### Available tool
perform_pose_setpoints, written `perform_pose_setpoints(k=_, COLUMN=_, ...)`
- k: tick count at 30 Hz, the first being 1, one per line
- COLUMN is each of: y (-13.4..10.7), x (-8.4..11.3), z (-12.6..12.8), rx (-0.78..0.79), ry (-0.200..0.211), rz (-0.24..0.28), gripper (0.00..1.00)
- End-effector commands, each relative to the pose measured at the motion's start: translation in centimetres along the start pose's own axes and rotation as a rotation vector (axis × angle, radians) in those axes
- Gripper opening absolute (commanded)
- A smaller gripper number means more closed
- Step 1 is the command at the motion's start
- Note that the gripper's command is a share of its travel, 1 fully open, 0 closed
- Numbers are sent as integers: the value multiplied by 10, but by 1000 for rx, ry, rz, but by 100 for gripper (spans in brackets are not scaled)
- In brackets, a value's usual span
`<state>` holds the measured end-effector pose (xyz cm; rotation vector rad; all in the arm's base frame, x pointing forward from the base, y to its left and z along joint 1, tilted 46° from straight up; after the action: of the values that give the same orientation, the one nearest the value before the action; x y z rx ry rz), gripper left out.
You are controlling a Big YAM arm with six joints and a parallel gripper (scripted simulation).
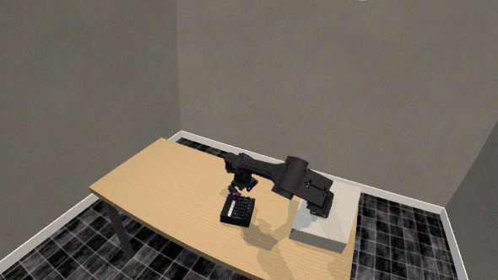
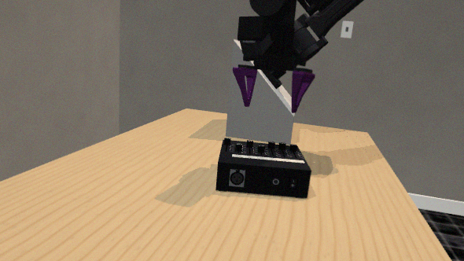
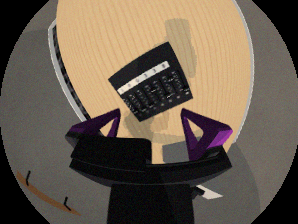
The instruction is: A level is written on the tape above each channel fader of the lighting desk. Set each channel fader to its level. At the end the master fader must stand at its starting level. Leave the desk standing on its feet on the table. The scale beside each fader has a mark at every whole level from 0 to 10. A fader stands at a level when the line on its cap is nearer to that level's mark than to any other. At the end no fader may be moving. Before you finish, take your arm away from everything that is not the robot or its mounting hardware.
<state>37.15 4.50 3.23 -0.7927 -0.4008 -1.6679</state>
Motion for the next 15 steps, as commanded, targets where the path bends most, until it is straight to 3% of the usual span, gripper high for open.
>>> perform_pose_setpoints(k=1, y=23, x=25, z=-2, rx=-277, ry=-9, rz=-12, gripper=100)
perform_pose_setpoints(k=10, y=36, x=58, z=3, rx=-744, ry=-31, rz=21, gripper=100)
perform_pose_setpoints(k=12, y=36, x=58, z=3, rx=-744, ry=-31, rz=21, gripper=100)
perform_pose_setpoints(k=13, y=20, x=43, z=5, rx=-863, ry=-50, rz=39, gripper=100)
perform_pose_setpoints(k=15, y=31, x=50, z=12, rx=-953, ry=-52, rz=34, gripper=100)
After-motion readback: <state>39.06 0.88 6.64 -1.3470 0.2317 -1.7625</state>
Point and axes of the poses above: the point where the finger pads meet when closed, its own x axis back along the fingers, its own z axis across the jaws, y = z × x, the point moved 3 cm from there along x, back along the fingers, and after that the axes turned 3 degrees about x, right-handed, at the moved point
